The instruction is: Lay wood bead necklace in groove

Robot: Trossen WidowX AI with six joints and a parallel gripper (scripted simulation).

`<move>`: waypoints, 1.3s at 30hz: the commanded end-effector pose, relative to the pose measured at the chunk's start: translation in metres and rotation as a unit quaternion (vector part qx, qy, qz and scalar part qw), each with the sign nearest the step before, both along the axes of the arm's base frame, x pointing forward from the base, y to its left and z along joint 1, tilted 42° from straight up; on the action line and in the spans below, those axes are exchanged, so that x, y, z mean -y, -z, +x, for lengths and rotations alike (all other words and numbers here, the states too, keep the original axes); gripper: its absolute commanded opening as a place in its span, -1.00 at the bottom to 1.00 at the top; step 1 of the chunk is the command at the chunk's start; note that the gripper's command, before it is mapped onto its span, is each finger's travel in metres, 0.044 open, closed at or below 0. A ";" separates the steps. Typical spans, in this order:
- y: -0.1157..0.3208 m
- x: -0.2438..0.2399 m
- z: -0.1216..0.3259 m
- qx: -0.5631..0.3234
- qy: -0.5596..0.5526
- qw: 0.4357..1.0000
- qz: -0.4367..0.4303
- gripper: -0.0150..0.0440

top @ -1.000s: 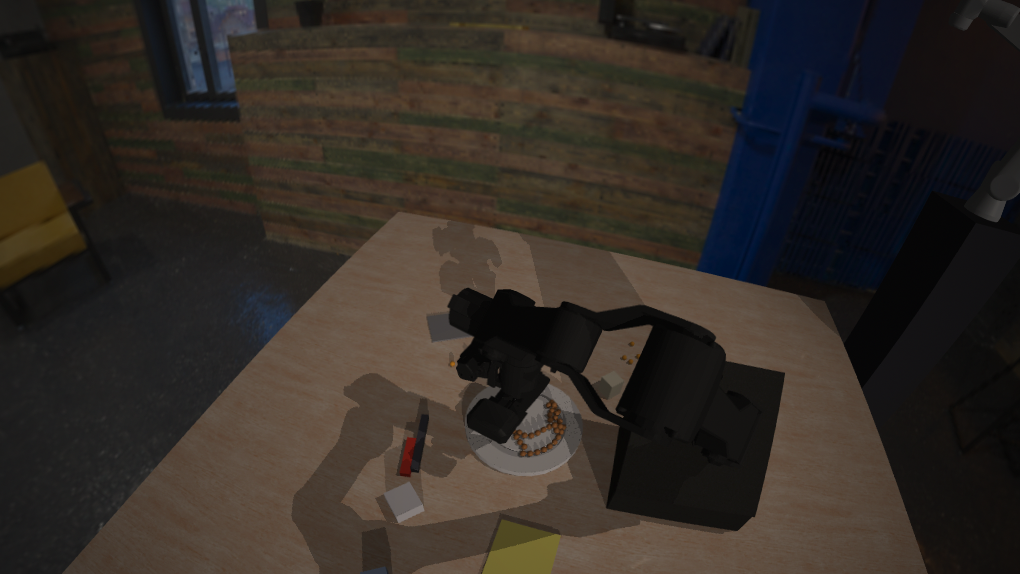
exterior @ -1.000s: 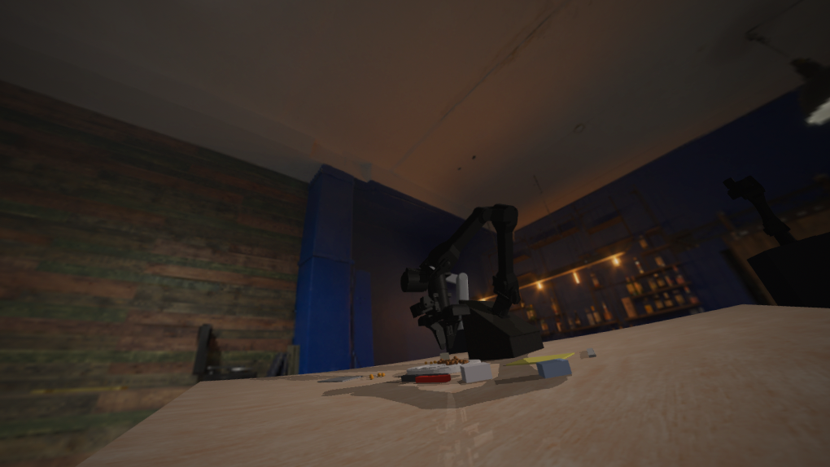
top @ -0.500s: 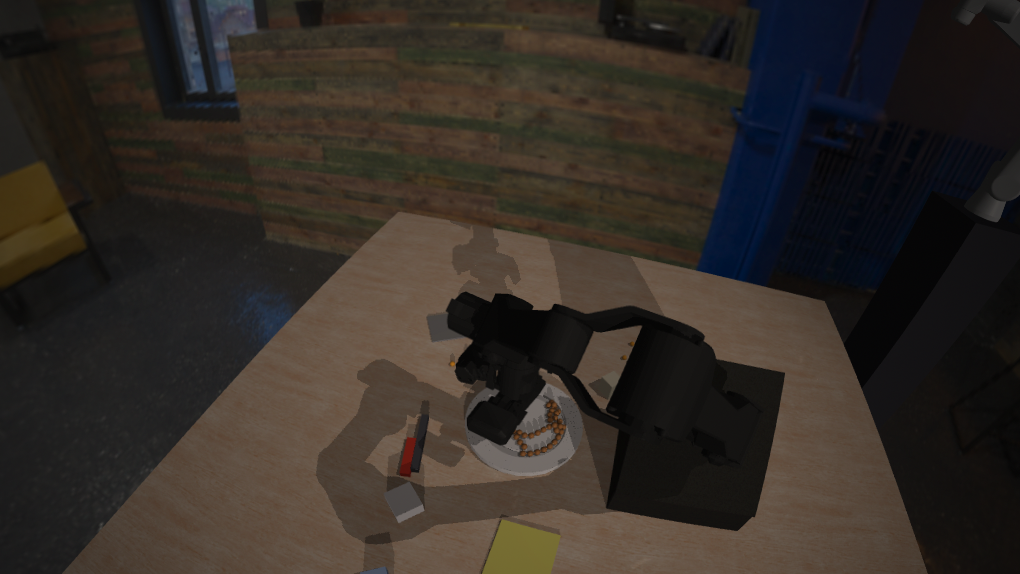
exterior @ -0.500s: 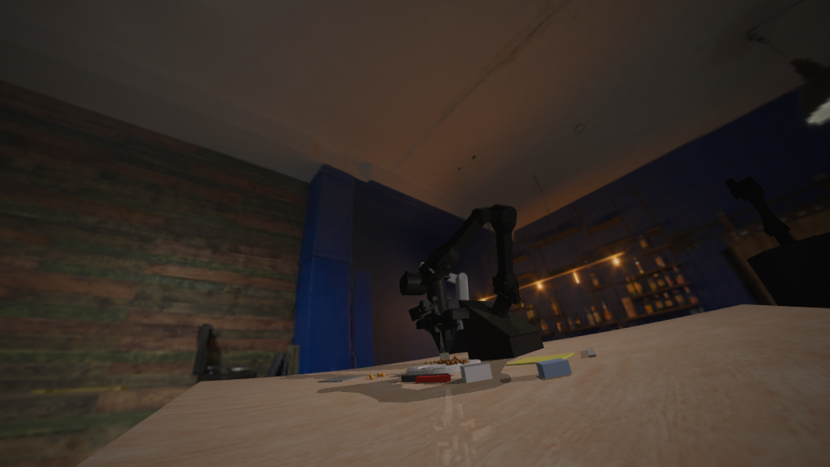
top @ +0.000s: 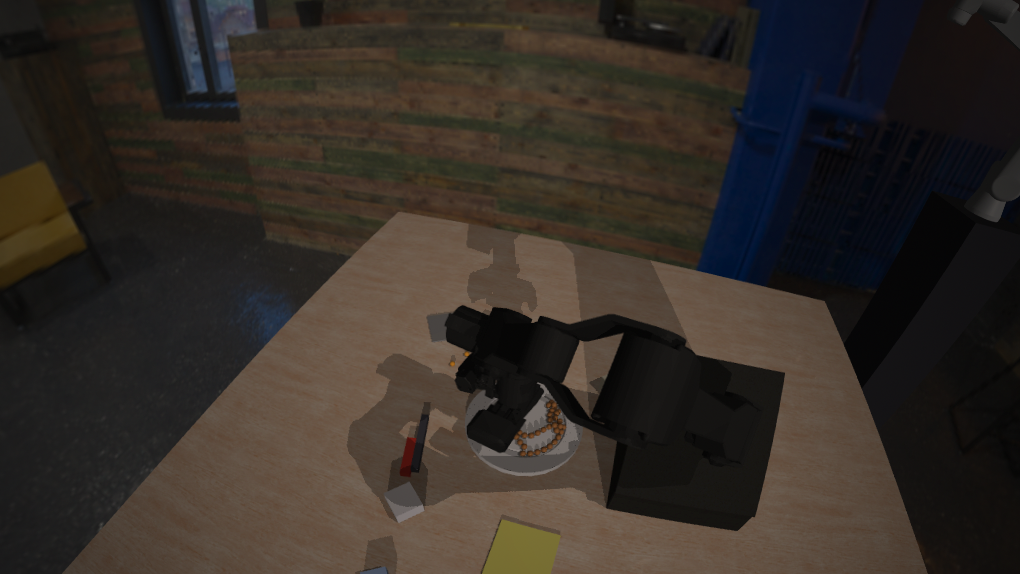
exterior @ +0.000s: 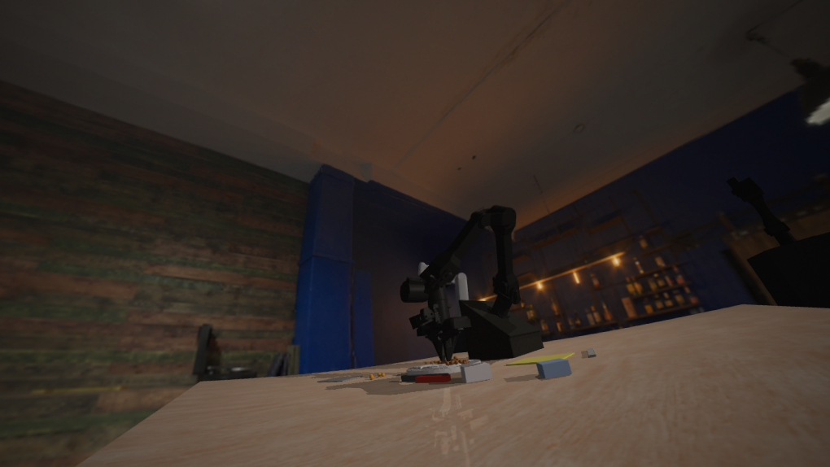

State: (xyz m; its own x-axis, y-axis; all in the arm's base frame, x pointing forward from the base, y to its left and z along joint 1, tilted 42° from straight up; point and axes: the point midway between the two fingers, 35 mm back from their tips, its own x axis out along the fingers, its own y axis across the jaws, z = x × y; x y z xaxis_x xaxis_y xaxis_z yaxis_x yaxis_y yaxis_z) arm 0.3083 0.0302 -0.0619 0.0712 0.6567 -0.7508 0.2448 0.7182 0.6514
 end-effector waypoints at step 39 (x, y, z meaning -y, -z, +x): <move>0.005 -0.005 -0.002 -0.003 -0.001 1.000 0.001 -0.49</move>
State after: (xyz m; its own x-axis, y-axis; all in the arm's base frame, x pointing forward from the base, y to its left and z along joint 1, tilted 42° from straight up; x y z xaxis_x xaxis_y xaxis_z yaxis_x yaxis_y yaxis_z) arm 0.3066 0.0351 -0.0672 0.0649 0.6583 -0.7500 0.2475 0.7175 0.6512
